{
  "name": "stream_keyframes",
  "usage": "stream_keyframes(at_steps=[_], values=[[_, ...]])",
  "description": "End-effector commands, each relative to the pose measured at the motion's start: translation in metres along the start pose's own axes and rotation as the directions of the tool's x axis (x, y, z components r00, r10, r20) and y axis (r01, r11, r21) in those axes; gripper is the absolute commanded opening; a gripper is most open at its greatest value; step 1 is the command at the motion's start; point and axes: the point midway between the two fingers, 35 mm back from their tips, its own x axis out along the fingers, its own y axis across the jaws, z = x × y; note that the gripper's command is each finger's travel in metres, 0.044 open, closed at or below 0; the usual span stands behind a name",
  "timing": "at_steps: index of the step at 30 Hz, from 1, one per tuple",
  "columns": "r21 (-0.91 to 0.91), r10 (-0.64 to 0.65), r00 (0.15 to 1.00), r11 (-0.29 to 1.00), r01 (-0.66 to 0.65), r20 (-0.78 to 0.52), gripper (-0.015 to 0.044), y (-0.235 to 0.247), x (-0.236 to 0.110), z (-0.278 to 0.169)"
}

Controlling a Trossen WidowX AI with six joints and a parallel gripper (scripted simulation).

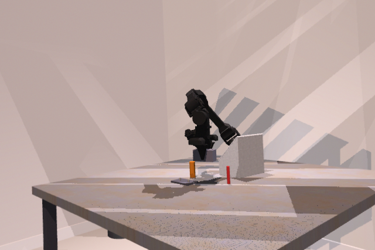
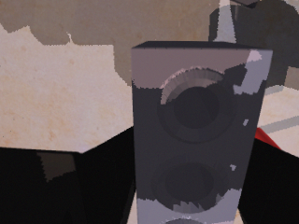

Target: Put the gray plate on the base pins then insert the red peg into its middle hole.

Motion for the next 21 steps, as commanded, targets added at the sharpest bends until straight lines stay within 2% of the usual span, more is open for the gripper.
stream_keyframes(at_steps=[1,21], values=[[0.008,0.010,1.000,1.000,-0.010,-0.005,0.0000,0.000,-0.014,0.002],[0.098,0.017,1.000,0.995,-0.015,-0.016,0.0000,-0.009,0.010,0.050]])
